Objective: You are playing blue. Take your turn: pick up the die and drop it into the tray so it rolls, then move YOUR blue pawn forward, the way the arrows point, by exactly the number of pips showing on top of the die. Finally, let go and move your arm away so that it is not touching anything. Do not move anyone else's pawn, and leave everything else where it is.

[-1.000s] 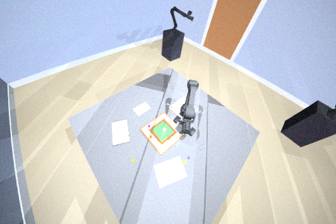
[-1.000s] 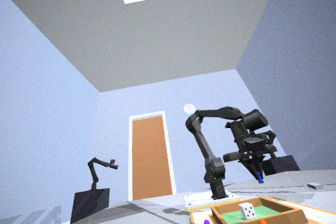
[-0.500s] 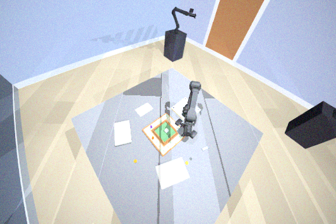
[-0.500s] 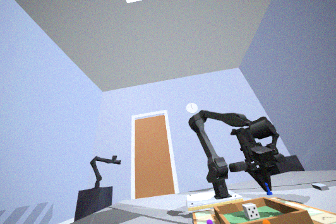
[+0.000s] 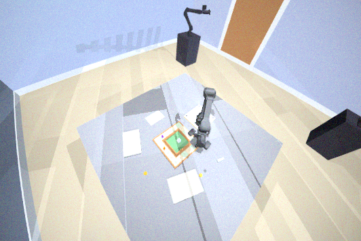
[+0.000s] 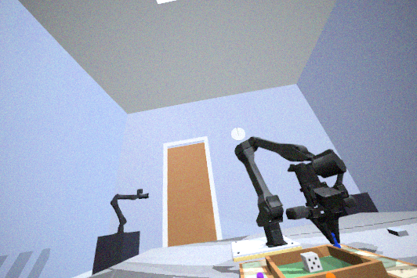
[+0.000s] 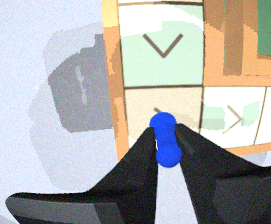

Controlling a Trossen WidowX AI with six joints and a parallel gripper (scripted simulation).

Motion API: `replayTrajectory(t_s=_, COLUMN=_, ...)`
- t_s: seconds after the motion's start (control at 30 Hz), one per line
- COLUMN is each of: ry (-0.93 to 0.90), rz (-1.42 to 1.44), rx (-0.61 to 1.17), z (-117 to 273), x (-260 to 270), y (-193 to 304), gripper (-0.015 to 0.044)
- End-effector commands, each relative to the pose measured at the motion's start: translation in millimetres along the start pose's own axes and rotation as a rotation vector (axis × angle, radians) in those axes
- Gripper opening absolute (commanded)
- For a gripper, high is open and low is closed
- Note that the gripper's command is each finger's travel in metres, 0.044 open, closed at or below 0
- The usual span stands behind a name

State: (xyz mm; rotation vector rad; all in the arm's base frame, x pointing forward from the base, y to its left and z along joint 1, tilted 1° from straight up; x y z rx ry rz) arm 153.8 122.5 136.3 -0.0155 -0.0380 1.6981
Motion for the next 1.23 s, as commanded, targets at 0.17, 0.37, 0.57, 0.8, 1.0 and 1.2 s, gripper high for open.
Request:
replayTrajectory(t_s=0.17, ry=0.0, rz=0.0, rx=-0.001, z=2.7, x=0.2, y=-0.2, gripper=0.0263)
replayTrajectory(t_s=0.37, ry=0.005, rz=-0.003, rx=0.002, z=50.3, x=0.8, y=-0.5, gripper=0.042)
replayTrajectory(t_s=0.57, ry=0.005, rz=-0.004, rx=0.002, z=63.1, x=0.2, y=-2.3, gripper=0.044)
replayTrajectory(t_s=0.8, ry=0.01, rz=-0.037, rx=0.001, z=100.5, x=-60.3, y=-9.4, gripper=0.044)
replayTrajectory(t_s=1.0, ry=0.015, rz=-0.065, rx=0.001, z=131.1, x=-106.0, y=5.3, gripper=0.044)
replayTrajectory(t_s=1.2, ry=0.018, rz=-0.069, rx=0.002, z=124.0, x=-98.2, y=-0.2, gripper=0.044)
Point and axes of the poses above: the point midway between the two fingers, 35 mm back from their tips, its own z axis back along the fingers, its own x axis across the jaws, y = z × x, the point moved 9 cm from there along z, back along the fingers, and after that the axes turned 1 degree about z, right-handed, at the moved point
